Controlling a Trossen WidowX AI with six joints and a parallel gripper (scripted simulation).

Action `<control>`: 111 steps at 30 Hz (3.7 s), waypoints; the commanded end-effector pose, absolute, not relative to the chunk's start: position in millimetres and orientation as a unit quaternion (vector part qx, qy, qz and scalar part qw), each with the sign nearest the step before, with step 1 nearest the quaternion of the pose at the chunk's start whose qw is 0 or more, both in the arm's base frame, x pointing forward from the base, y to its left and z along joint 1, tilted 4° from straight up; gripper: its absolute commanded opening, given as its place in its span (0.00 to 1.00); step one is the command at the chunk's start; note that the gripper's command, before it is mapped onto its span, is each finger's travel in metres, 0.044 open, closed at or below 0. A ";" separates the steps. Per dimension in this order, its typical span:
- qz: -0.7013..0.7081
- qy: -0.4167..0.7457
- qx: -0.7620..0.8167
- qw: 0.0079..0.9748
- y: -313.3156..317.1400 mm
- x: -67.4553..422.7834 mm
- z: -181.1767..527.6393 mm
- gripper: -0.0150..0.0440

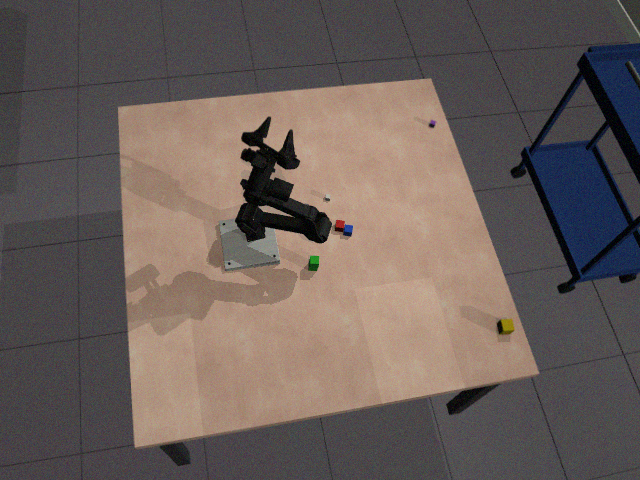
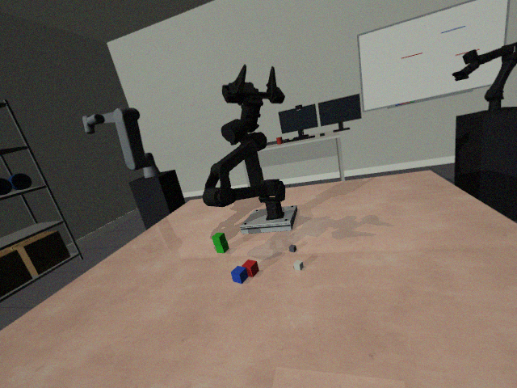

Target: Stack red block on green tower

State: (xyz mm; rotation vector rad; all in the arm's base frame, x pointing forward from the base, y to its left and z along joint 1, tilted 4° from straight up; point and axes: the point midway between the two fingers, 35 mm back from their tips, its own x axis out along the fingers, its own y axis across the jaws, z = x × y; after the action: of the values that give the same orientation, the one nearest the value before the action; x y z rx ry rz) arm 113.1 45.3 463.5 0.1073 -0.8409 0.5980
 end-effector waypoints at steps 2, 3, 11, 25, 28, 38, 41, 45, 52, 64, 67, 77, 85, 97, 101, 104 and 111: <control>0.284 -0.404 0.049 0.868 45.5 111.6 464.6 1.00; 0.282 -0.408 0.045 0.867 45.8 109.7 465.9 1.00; 0.255 -0.457 -0.016 0.852 58.4 77.6 484.8 1.00; 0.252 -0.505 -0.132 0.815 124.0 34.4 503.3 1.00; 0.257 -0.503 -0.161 0.809 143.3 32.1 502.0 1.00; 0.287 -0.464 -0.255 0.799 209.6 47.5 482.7 1.00; 0.297 -0.441 -0.282 0.799 227.9 59.1 472.9 1.00; 0.309 -0.404 -0.314 0.801 249.7 79.0 457.3 1.00; 0.322 -0.324 -0.351 0.817 273.8 123.8 426.2 1.00; 0.324 -0.150 -0.376 0.855 281.2 209.6 364.1 1.00; 0.319 -0.093 -0.376 0.865 275.9 233.7 344.1 1.00; 0.278 0.095 -0.356 0.887 235.4 305.9 279.1 1.00; 0.221 0.259 -0.297 0.892 181.3 346.8 224.0 1.00; 0.093 0.485 -0.151 0.856 79.5 365.8 149.4 1.00; 0.047 0.544 -0.095 0.833 48.5 361.7 130.5 1.00; 0.001 0.592 -0.040 0.805 24.3 355.0 116.1 1.00; -0.110 0.680 0.090 0.719 -26.1 329.5 89.8 1.00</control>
State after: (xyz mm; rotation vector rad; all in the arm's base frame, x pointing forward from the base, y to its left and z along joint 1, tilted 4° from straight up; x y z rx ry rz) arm 342.9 -5.3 101.9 0.0617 1.3960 -0.1321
